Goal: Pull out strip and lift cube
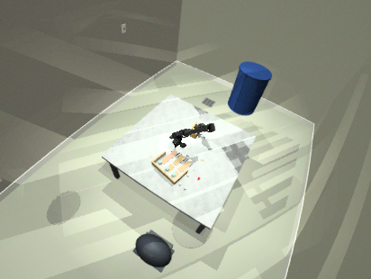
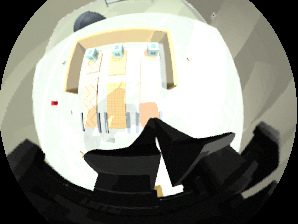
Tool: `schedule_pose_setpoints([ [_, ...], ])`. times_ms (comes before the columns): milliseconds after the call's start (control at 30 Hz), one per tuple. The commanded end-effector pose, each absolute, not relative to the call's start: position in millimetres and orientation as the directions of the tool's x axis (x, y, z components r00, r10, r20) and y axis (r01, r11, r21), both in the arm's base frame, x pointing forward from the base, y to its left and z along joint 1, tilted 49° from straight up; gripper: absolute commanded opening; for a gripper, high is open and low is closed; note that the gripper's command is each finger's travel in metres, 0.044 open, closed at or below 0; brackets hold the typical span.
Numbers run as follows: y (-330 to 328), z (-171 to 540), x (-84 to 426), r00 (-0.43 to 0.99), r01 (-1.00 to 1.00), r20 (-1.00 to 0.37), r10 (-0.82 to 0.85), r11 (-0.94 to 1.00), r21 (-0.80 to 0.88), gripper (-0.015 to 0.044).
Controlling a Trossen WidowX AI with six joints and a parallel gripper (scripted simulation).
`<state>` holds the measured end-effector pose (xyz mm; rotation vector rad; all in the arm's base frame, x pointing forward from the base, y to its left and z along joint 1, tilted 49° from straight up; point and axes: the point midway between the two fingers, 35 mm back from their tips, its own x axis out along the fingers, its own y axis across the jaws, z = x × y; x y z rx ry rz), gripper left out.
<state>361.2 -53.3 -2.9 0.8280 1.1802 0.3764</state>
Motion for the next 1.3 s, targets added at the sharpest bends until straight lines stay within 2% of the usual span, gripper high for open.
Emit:
schedule_pose_setpoints([
  [0,-35,-29,361,0.082,0.190,-0.670,0.738,0.648,0.737,0.0000],
  [100,-31,-33,360,0.027,0.197,-0.660,0.751,0.644,0.740,0.0000],
  [1267,4,-61,363,0.027,0.197,-0.660,0.750,0.644,0.740,0.0000],
])
